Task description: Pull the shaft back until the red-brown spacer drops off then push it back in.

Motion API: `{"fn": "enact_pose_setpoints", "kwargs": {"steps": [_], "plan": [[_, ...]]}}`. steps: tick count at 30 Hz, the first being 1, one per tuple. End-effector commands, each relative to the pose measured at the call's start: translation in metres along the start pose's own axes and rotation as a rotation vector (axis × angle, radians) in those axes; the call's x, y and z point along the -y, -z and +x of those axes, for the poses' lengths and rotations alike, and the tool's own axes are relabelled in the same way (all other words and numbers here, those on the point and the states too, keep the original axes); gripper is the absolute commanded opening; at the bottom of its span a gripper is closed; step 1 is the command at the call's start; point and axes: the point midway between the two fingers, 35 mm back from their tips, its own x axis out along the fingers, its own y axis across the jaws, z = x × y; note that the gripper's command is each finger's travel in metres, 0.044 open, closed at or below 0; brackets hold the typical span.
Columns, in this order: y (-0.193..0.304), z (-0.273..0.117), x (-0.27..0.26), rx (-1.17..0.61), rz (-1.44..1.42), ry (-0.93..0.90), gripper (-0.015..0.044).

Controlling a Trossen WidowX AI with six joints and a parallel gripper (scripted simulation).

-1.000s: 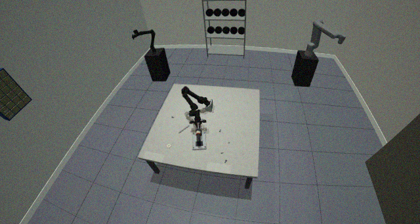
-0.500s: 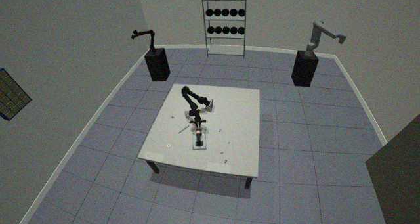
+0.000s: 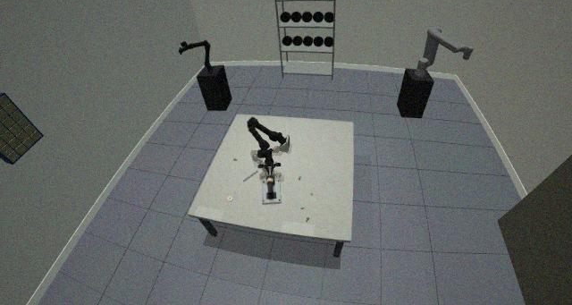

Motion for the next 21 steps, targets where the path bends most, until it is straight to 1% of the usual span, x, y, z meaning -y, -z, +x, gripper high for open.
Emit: {"fn": "enact_pose_setpoints", "kwargs": {"steps": [1, 21], "plan": [[-0.0005, -0.0006, -0.0001, 0.0, -0.006, -0.001, 0.0], [-0.0021, -0.0022, -0.0001, 0.001, -0.006, -0.001, 0.0]]}}
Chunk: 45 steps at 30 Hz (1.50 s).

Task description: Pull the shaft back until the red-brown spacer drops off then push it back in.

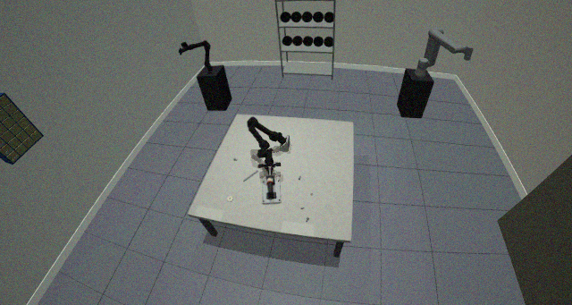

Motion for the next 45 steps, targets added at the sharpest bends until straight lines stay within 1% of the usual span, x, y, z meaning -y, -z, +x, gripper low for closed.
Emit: {"fn": "enact_pose_setpoints", "kwargs": {"steps": [1, 45], "plan": [[-0.0005, -0.0006, -0.0001, 0.0, -0.006, -0.001, 0.0], [-0.0041, -0.0041, -0.0001, 0.001, -0.006, -0.001, 0.0]]}}
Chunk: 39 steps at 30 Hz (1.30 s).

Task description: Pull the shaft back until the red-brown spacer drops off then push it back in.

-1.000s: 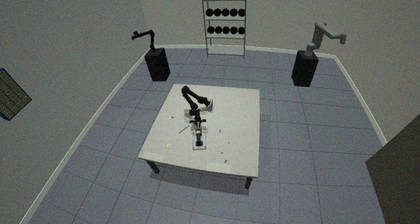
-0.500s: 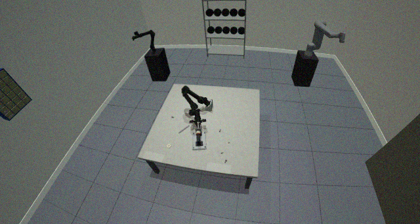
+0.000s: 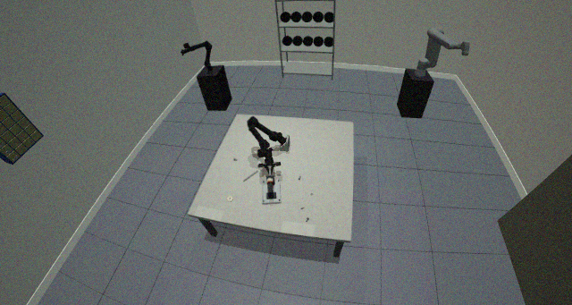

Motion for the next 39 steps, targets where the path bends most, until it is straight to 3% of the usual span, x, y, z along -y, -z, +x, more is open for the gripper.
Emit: {"fn": "enact_pose_setpoints", "kwargs": {"steps": [1, 39], "plan": [[-0.0005, -0.0006, -0.0001, 0.0, -0.006, -0.001, 0.0], [-0.0036, -0.0037, -0.0001, 0.001, -0.006, -0.001, 0.0]]}}
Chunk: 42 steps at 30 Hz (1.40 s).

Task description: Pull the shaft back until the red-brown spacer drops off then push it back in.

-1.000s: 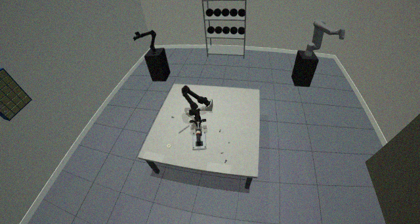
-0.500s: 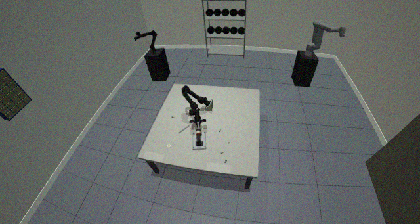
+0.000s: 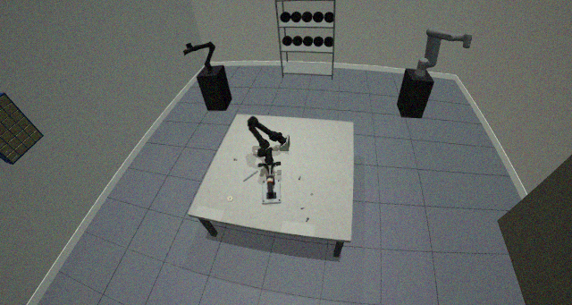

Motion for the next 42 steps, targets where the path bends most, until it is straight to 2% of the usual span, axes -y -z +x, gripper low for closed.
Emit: {"fn": "enact_pose_setpoints", "kwargs": {"steps": [1, 42], "plan": [[-0.0005, -0.0006, -0.0001, 0.0, -0.006, -0.001, 0.0], [-0.0038, -0.0039, -0.0001, 0.0, -0.006, -0.001, 0.0]]}}
